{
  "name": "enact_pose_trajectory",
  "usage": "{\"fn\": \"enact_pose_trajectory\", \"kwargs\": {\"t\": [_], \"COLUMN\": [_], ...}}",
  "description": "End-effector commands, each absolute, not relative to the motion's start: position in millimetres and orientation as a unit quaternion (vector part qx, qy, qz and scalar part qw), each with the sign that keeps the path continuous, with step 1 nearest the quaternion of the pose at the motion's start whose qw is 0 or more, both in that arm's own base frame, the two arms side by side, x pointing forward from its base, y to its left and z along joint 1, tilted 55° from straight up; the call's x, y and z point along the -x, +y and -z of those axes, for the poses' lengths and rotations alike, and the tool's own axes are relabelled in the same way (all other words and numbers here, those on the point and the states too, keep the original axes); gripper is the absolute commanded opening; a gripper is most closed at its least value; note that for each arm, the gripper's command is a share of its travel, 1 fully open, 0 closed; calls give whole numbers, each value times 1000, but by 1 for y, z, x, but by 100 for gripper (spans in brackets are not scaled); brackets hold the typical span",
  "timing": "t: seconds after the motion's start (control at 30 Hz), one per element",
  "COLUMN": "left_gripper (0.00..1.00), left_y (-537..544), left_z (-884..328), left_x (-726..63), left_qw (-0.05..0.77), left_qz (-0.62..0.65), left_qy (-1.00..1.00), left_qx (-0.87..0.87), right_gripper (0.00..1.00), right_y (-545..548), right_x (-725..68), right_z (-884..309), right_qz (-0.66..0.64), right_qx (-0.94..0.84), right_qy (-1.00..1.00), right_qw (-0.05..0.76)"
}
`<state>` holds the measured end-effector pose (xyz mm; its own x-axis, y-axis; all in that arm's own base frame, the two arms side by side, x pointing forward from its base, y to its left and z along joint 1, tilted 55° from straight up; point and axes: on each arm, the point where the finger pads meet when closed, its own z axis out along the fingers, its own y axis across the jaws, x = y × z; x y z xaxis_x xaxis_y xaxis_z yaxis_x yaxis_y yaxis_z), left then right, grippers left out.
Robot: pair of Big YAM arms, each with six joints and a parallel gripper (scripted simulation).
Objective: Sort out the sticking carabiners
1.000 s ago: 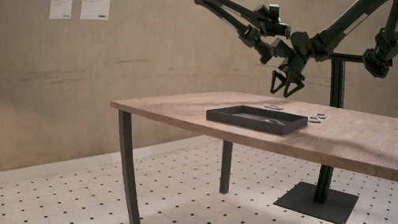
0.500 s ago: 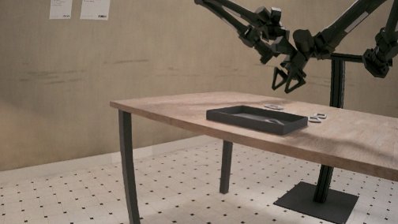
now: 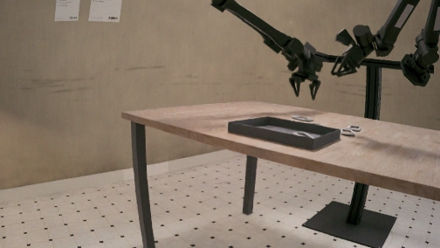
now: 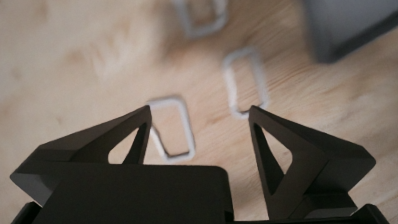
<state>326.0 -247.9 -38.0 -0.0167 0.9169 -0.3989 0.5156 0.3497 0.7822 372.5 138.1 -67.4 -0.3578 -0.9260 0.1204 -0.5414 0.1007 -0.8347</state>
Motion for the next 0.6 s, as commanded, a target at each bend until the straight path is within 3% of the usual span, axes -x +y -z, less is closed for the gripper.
{"fn": "enact_pose_trajectory", "kwargs": {"t": [0.0, 0.3, 0.57], "left_gripper": [100, 100, 100], "left_y": [-257, -259, -263], "left_z": [46, 86, 96], "left_x": [-301, -180, -148], "left_qw": [471, 441, 432], "left_qz": [-202, -150, -144], "left_qy": [673, 629, 608], "left_qx": [-533, -622, -650], "right_gripper": [83, 83, 83], "right_y": [121, 55, 60], "right_x": [-379, -360, -358], "right_z": [84, 116, 117], "right_qz": [438, 454, 454], "right_qx": [530, 535, 536], "right_qy": [704, 710, 710], "right_qw": [180, 54, 60]}}
